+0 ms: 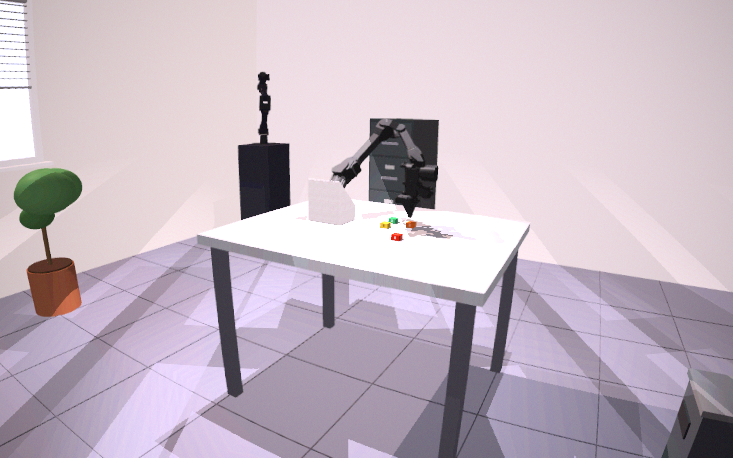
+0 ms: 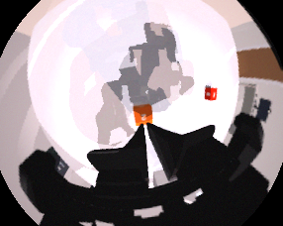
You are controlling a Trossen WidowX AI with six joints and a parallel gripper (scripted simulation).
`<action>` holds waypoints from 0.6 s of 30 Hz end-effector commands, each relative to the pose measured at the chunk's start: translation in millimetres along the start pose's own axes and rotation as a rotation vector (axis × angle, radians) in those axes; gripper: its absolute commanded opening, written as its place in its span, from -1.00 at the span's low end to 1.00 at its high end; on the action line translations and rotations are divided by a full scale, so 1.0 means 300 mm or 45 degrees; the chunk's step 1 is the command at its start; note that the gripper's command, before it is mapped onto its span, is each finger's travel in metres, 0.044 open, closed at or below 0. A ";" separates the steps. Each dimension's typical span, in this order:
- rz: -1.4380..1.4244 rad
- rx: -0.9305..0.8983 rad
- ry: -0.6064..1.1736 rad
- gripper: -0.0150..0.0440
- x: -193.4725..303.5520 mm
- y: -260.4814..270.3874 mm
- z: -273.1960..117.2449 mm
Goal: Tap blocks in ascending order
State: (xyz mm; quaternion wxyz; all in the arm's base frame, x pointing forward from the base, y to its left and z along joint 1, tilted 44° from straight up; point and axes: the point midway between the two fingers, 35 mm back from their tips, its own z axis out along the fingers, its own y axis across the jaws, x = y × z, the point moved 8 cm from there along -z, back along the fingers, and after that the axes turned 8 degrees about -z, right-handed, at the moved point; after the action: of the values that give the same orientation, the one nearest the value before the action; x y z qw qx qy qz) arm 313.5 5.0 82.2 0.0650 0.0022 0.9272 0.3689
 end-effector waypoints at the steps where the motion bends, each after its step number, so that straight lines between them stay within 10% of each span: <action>1: -0.015 -0.001 -0.007 -0.42 -0.004 0.008 -0.030; 7: -0.015 0.003 -0.006 -0.42 -0.003 0.007 -0.283; 18: -0.014 0.002 -0.005 -0.42 0.050 0.028 -0.297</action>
State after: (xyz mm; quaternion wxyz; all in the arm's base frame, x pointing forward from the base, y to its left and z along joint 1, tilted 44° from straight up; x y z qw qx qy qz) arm 301.5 -50.5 143.2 0.0672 0.0001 0.9268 0.3694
